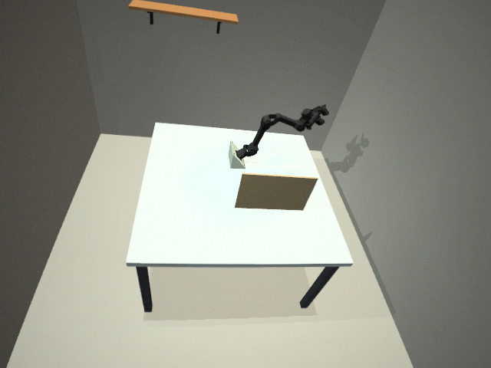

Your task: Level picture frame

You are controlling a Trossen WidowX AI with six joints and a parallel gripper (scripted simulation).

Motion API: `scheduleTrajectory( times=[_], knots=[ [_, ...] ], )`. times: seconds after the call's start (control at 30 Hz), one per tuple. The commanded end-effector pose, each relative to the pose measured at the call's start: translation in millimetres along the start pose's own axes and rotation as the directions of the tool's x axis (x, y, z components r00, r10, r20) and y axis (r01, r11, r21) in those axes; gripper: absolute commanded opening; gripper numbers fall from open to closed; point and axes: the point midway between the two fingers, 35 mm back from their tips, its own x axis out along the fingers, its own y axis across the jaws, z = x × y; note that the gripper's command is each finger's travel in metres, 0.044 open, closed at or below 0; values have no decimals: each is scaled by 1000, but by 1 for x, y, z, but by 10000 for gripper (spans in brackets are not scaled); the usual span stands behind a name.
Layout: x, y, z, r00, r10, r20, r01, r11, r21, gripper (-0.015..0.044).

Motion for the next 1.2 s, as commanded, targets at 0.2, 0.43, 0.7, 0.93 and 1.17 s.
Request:
scheduleTrajectory(
  times=[0.2, 0.43, 0.7, 0.93, 1.17],
  knots=[
    [-88, -14, 82, 804, 69, 591, 83, 971, -226, 260],
    [-178, -11, 110, 500, 228, 835, 179, 917, -358, 260],
    [-295, -4, 102, 70, 455, 888, 316, 834, -453, 260],
    [-400, -8, 58, -304, 622, 722, 420, 768, -484, 260],
    [-490, -31, -10, -596, 691, 410, 497, 718, -487, 260]
  ],
)
